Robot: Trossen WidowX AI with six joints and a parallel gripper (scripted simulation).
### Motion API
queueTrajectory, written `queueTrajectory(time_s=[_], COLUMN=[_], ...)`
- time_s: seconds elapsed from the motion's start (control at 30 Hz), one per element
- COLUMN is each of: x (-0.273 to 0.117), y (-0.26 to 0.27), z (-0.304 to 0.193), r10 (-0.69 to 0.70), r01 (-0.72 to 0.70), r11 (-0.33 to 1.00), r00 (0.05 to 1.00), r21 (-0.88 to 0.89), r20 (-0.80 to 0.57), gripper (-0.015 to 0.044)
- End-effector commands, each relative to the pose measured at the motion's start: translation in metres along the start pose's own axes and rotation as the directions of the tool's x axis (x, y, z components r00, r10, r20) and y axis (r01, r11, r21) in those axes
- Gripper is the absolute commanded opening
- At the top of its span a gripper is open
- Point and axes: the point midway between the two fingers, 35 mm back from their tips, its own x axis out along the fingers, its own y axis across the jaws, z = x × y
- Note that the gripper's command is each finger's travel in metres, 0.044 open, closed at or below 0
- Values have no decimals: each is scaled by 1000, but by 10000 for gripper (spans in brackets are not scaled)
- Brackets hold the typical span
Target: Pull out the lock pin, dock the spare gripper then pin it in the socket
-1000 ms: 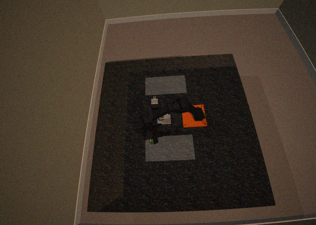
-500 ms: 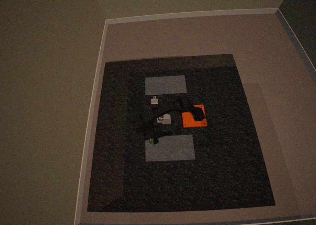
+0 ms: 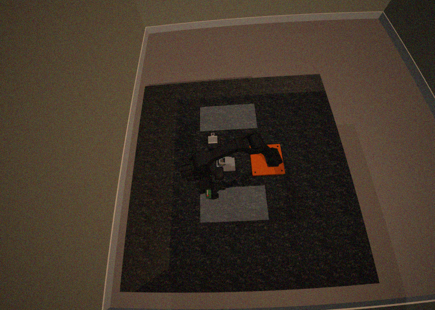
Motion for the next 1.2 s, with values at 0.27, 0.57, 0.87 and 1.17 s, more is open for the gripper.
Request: queueTrajectory(time_s=[0.27,0.57,0.87,1.17], x=[-30,-40,-83,-74], y=[1,0,1,-3], z=[3,4,8,-28], r10=[3,4,3,-34], r01=[-3,-4,-3,92], r11=[1000,1000,1000,885], r00=[1000,1000,1000,990], r21=[-1,-2,-2,456], r20=[-1,-1,0,-134], gripper=[440,440,440,440])
